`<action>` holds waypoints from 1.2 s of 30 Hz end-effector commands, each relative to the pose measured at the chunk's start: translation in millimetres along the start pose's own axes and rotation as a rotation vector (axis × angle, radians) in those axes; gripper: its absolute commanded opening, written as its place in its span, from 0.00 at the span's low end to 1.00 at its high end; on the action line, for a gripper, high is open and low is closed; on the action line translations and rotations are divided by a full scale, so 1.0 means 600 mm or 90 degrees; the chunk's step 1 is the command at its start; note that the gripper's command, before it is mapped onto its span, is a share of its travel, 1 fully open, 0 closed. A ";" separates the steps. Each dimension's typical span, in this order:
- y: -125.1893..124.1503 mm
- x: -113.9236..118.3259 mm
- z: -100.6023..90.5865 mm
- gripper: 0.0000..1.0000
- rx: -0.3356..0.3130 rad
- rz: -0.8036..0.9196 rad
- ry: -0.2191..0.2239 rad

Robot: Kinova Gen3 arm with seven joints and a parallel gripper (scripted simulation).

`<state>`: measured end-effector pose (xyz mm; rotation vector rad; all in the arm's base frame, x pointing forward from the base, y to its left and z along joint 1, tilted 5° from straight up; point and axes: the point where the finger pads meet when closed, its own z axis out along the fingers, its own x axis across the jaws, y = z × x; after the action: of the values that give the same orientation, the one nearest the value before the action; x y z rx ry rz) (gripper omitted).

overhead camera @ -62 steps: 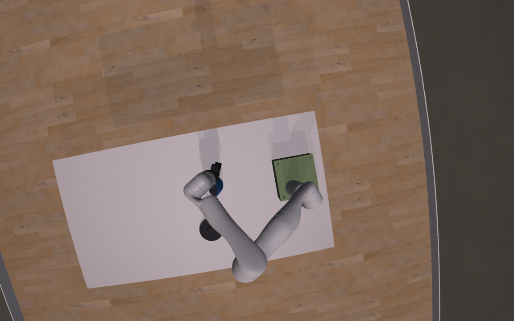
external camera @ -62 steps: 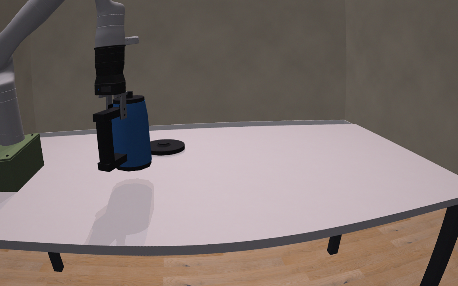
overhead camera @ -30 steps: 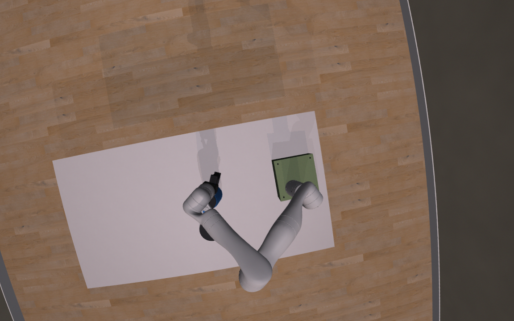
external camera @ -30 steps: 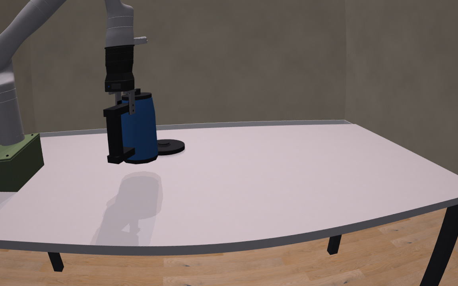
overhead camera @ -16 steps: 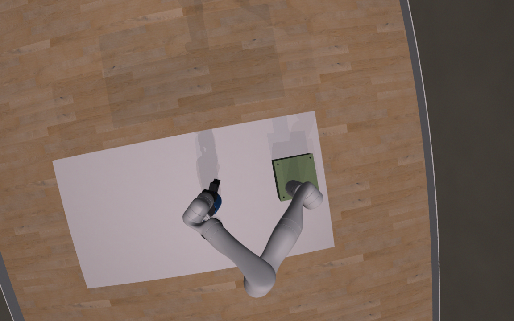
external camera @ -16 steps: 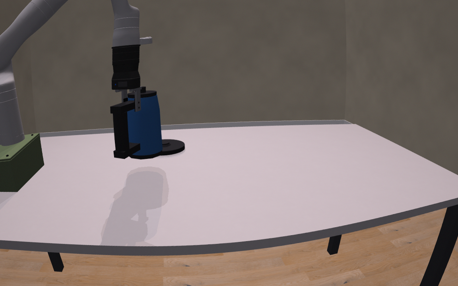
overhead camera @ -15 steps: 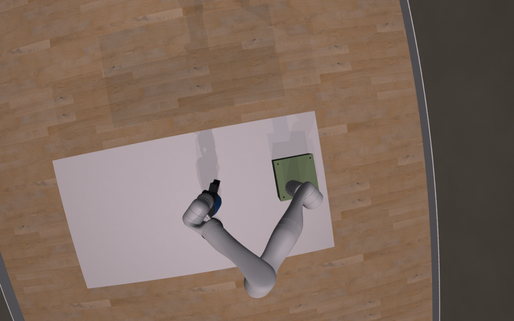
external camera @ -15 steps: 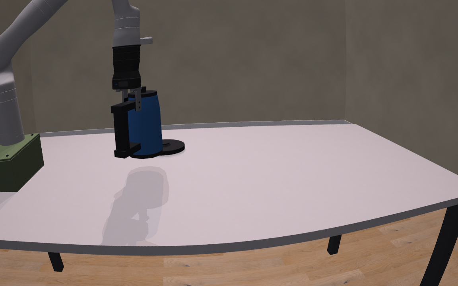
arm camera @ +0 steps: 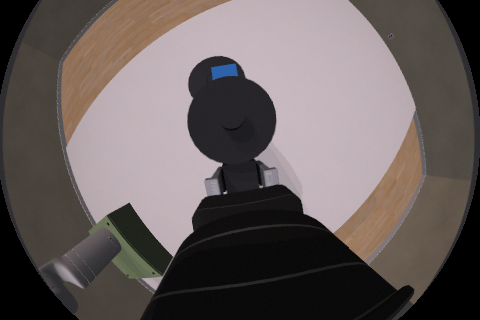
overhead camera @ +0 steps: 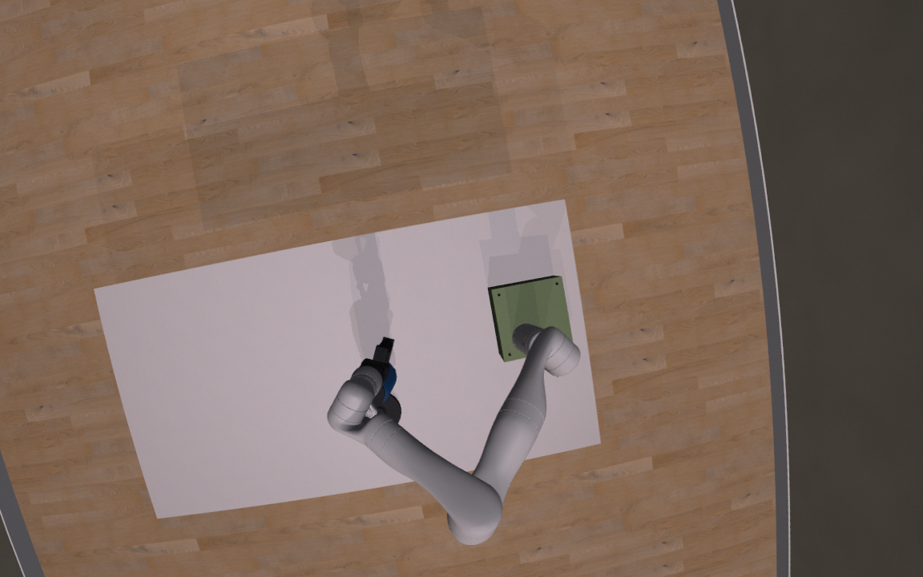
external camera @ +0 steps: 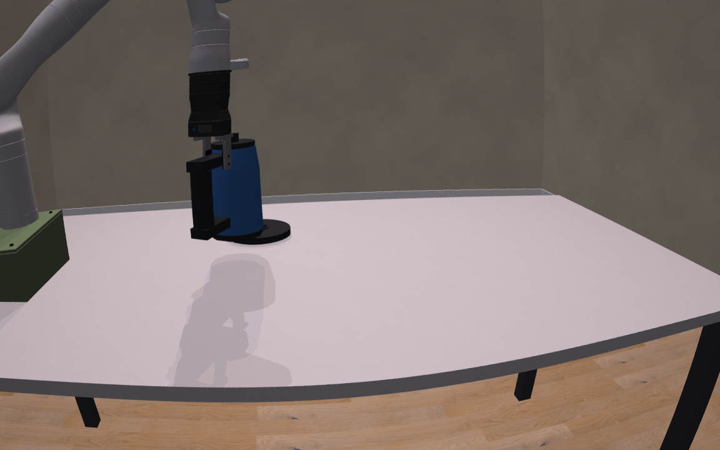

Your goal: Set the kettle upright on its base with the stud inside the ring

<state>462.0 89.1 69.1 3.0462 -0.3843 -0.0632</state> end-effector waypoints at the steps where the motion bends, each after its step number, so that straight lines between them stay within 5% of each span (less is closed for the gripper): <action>1: -0.023 -0.004 -0.001 0.00 -0.001 -0.011 0.002; 36: -0.182 -0.030 -0.001 0.00 -0.001 -0.011 0.002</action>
<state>470.8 193.2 62.0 3.0472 -0.3726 -0.0636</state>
